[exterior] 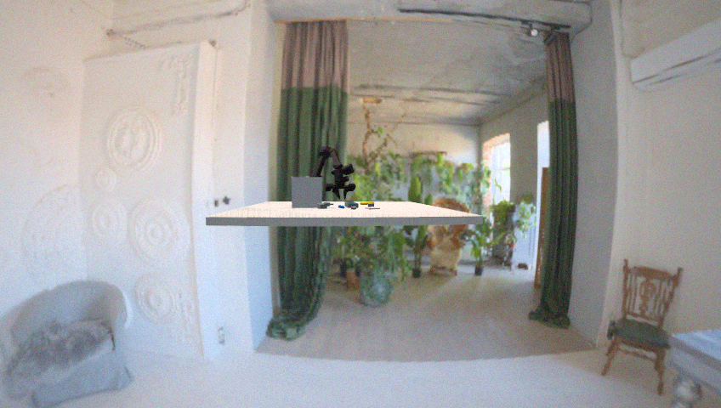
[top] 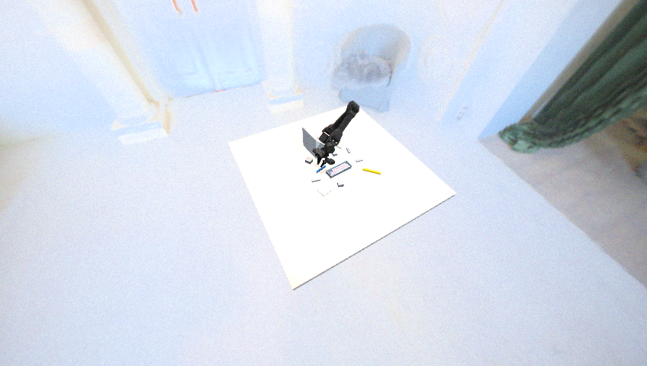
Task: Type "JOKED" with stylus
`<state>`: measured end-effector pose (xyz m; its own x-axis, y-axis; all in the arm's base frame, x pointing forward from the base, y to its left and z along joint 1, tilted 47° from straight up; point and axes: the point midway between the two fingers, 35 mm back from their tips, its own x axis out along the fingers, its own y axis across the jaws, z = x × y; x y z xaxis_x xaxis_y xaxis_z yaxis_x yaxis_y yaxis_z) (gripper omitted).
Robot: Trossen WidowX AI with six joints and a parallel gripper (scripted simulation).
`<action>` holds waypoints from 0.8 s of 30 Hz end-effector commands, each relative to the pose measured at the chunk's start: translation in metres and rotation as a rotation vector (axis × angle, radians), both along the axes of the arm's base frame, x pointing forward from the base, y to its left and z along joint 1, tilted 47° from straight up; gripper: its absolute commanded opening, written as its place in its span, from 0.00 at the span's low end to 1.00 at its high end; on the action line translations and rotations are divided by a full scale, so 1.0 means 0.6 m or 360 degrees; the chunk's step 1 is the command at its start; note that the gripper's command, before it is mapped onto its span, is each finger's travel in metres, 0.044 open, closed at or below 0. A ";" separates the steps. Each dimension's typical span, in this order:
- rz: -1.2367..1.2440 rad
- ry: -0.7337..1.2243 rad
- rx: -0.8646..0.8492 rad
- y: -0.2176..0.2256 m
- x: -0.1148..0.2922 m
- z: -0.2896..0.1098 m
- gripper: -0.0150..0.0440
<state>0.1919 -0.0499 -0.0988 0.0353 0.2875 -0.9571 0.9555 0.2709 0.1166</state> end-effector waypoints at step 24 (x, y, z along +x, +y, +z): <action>-0.0006 0.0012 0.0006 0.023 -0.005 -0.020 0.51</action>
<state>0.1906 -0.0384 -0.1088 0.0335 0.2853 -0.9578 0.9556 0.2716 0.1144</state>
